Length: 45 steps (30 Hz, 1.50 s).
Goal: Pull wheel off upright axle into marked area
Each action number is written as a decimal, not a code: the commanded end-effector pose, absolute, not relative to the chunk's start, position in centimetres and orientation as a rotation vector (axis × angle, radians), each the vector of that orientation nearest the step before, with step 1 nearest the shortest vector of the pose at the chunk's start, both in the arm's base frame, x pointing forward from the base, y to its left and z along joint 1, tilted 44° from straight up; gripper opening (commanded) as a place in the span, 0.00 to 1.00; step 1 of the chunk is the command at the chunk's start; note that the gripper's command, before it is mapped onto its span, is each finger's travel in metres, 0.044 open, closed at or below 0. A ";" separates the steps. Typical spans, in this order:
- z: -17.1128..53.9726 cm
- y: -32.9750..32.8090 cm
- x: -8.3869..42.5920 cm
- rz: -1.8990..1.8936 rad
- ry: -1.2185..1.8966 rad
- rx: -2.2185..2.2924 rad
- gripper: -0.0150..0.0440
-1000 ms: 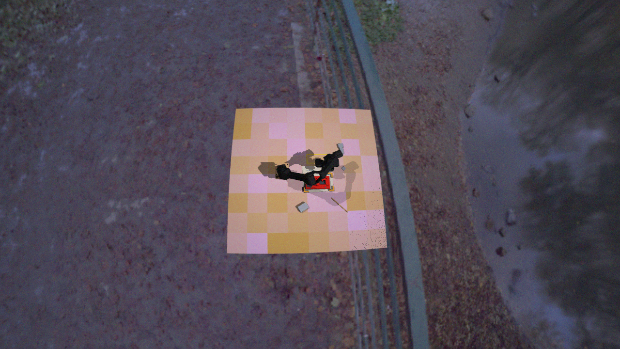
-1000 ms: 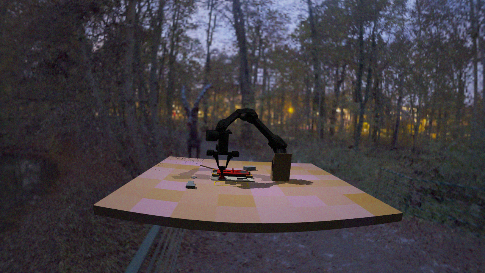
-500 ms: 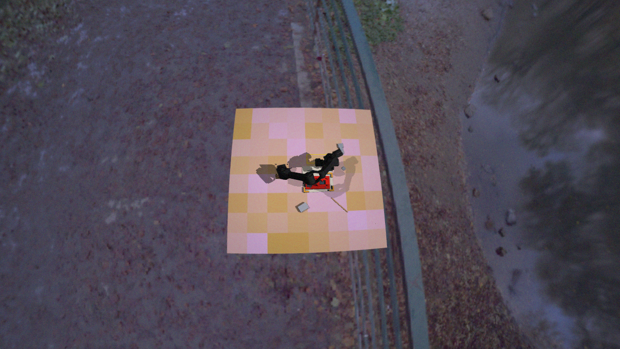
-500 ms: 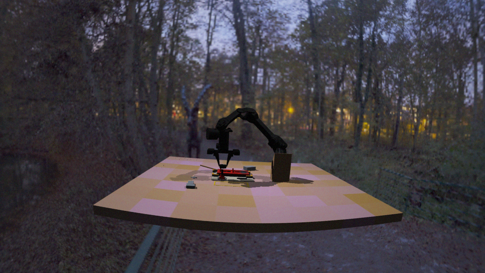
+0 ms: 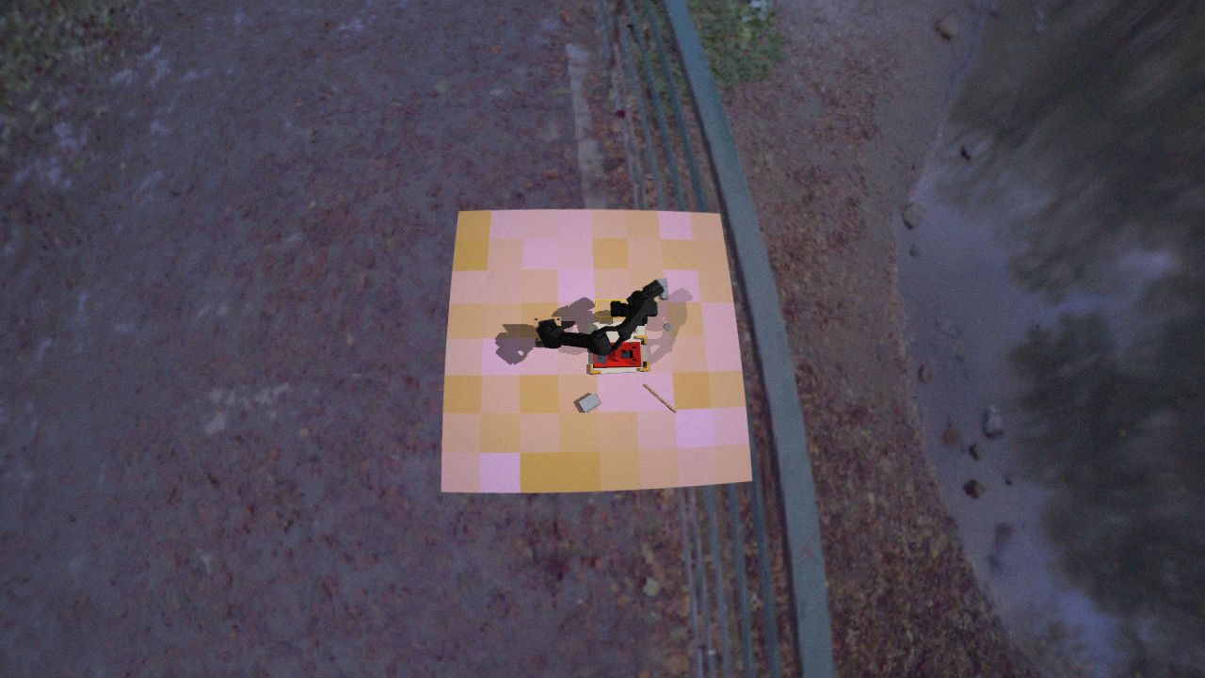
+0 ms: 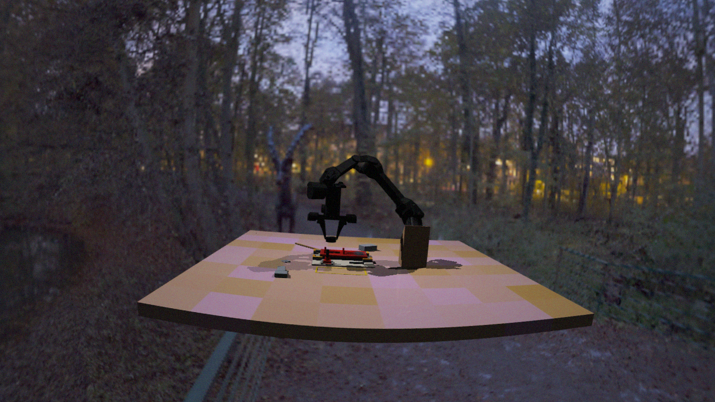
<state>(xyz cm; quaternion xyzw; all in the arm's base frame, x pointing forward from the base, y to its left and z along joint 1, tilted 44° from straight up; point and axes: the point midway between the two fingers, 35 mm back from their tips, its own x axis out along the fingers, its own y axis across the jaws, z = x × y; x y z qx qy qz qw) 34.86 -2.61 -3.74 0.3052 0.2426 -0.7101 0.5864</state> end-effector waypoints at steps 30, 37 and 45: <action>-10.1 2.4 31.5 -1.654 0.570 0.721 0.25; -12.7 0.1 31.4 -1.653 0.571 0.722 0.25; -16.0 -3.3 30.5 -1.654 0.567 0.718 0.25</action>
